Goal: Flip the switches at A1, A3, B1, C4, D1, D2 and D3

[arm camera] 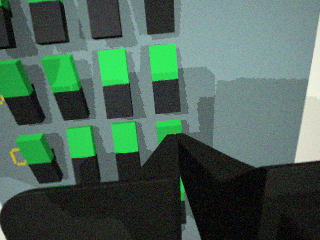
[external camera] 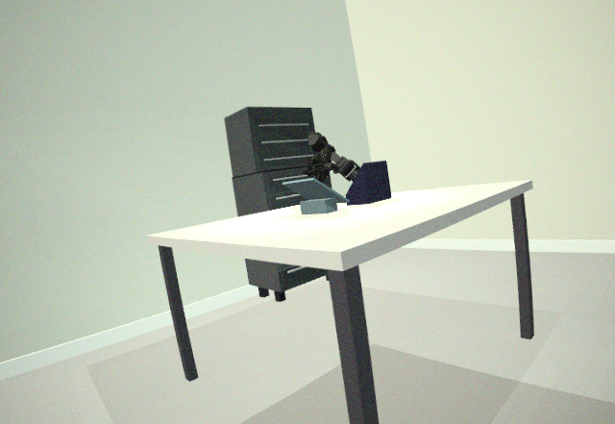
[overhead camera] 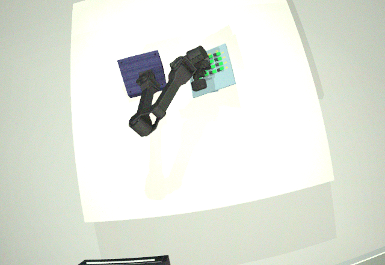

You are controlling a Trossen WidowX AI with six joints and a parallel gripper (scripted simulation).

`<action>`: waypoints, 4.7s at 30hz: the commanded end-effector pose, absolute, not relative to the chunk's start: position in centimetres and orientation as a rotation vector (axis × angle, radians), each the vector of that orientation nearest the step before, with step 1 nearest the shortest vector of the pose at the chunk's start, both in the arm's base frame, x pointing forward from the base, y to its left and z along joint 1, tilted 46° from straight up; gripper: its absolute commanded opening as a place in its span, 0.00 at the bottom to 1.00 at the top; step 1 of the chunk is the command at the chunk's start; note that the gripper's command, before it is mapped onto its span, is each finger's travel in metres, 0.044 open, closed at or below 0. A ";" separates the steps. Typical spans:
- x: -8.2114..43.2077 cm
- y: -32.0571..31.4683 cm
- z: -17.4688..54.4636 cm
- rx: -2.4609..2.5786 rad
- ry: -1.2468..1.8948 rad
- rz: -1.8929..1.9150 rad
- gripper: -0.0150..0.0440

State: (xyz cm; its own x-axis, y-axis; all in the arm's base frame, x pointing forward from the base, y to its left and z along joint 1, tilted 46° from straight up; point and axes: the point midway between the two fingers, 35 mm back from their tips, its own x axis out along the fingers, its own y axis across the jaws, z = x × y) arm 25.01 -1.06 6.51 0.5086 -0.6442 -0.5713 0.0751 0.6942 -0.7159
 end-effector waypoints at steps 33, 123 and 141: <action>25.4 -1.7 5.8 -0.694 0.959 -0.473 0.25; 19.4 3.2 -0.9 -0.700 0.912 -0.450 0.25; 20.2 2.2 -1.8 -0.701 0.912 -0.450 0.25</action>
